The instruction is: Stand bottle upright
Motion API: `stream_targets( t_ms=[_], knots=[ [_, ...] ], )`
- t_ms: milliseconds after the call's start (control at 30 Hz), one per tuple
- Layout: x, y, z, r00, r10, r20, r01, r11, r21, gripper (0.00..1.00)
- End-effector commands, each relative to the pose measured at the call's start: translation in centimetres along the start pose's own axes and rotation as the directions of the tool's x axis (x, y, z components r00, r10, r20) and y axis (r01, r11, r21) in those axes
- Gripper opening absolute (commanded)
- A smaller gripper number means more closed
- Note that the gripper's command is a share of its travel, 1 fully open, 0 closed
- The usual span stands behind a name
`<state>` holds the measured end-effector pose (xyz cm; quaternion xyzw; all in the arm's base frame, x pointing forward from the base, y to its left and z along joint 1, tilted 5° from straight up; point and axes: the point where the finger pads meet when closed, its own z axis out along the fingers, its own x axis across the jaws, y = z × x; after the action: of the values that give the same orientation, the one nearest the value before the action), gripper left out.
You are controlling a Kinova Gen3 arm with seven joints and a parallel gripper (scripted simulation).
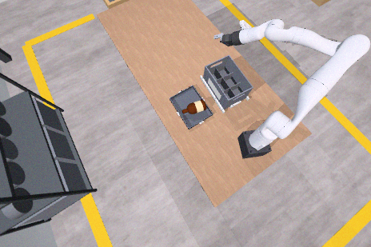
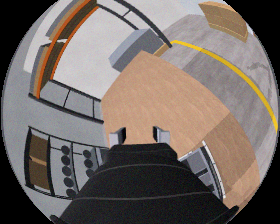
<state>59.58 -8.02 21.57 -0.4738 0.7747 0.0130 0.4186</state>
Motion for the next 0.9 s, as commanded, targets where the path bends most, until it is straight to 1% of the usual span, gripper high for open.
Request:
stream_targets(
  t_ms=[0, 600, 767, 867],
  knots=[
    [-0.1, -0.1, 0.0, 1.000, -0.001, 0.001, 0.001, 1.000, 0.001, 1.00],
    [-0.1, 0.0, 0.0, 1.000, -0.004, 0.000, 0.004, 1.000, 0.000, 1.00],
    [-0.4, 1.0, 0.7, 0.999, -0.044, -0.014, 0.044, 0.999, -0.027, 1.00],
    [-1.2, 2.5, 1.8, 0.995, -0.098, -0.024, 0.097, 0.993, -0.065, 1.00]
  ],
)
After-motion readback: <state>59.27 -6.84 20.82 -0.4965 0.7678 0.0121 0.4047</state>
